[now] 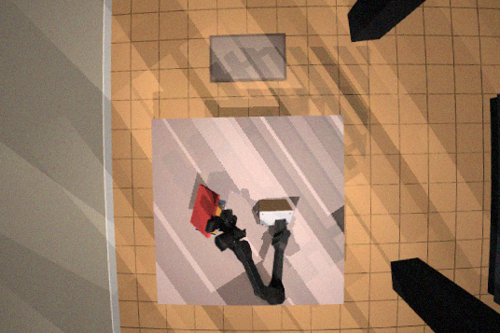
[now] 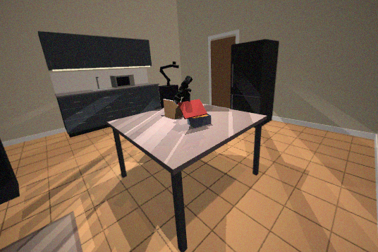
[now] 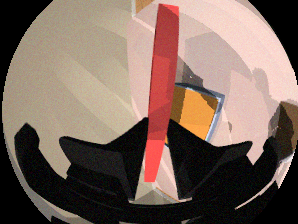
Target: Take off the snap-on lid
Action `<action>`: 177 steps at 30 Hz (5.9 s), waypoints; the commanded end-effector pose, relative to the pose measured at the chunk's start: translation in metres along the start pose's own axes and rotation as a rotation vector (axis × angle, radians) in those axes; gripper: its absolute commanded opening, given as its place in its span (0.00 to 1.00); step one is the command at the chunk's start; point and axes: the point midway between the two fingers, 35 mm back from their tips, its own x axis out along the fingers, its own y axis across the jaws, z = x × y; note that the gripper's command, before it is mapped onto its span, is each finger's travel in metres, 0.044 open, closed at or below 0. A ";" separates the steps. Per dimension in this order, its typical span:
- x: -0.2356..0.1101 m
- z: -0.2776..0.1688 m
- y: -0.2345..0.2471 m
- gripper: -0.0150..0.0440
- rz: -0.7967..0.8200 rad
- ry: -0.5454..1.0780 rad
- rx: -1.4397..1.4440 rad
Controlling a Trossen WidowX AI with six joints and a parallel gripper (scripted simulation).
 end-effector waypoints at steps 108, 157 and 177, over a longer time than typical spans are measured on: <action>-0.026 0.221 -0.013 0.25 0.011 -0.009 -0.016; -0.002 0.222 -0.045 0.25 0.011 -0.008 -0.016; 0.009 0.222 -0.057 0.25 0.011 -0.008 -0.016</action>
